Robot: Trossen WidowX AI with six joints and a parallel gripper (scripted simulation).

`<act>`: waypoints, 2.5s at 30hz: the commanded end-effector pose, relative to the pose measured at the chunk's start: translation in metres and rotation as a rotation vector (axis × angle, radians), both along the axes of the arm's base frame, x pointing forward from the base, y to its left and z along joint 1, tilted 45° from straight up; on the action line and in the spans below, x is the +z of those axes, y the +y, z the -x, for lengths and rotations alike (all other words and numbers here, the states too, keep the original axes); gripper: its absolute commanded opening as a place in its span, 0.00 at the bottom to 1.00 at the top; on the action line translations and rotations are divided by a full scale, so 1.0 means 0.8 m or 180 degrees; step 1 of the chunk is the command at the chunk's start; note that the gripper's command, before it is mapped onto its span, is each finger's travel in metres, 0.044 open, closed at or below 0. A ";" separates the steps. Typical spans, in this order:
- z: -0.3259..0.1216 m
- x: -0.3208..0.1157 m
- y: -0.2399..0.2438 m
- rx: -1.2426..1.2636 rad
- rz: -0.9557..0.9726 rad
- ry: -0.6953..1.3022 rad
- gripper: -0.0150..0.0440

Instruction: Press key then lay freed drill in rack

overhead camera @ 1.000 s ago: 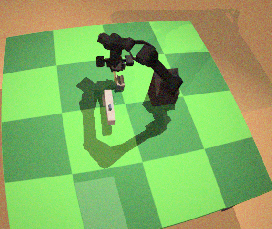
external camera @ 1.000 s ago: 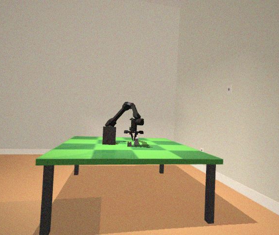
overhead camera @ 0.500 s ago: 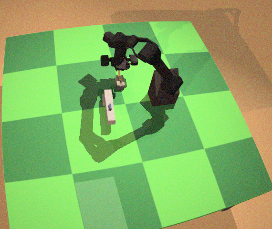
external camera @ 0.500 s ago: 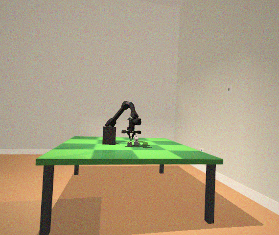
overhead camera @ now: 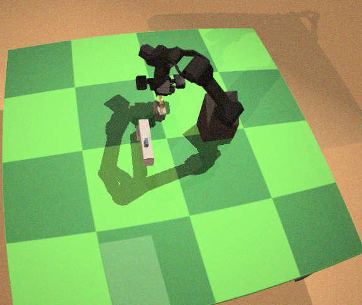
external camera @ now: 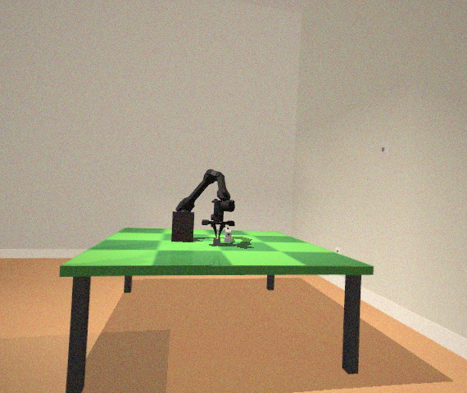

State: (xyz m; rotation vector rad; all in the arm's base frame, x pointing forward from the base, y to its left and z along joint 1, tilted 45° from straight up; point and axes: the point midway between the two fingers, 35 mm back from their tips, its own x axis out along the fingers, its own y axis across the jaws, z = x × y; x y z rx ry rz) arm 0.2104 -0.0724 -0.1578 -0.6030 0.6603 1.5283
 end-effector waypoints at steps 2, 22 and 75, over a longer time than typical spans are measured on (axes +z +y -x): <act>0.003 -0.007 0.010 -0.0020 -0.0021 0.0019 0.25; 0.004 -0.025 0.028 -0.0020 -0.0025 0.0019 0.25; 0.019 0.040 -0.062 -0.0963 0.0444 0.0653 1.00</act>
